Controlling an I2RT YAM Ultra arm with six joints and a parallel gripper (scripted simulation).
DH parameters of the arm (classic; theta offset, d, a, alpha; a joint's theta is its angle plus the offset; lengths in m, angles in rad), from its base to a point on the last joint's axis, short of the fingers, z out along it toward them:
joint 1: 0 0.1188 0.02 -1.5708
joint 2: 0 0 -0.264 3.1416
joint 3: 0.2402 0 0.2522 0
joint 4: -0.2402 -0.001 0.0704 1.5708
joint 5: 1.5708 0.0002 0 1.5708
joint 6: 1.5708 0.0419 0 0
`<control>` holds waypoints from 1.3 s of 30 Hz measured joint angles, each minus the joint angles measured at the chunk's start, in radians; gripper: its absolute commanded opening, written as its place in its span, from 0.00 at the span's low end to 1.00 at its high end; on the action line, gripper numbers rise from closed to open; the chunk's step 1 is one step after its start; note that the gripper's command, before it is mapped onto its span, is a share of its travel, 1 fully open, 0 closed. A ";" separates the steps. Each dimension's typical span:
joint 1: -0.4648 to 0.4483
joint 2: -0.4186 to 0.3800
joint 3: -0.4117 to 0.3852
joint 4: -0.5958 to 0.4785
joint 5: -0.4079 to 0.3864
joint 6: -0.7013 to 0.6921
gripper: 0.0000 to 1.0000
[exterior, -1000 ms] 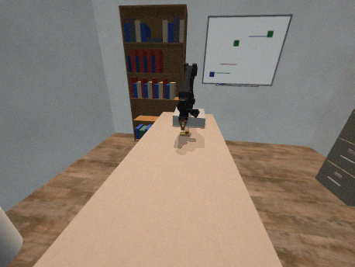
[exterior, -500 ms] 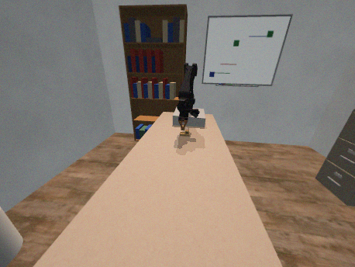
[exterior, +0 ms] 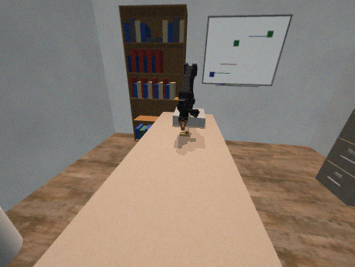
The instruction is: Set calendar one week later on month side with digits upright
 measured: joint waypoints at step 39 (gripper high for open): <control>0.002 0.051 -0.029 0.080 0.000 0.002 0.26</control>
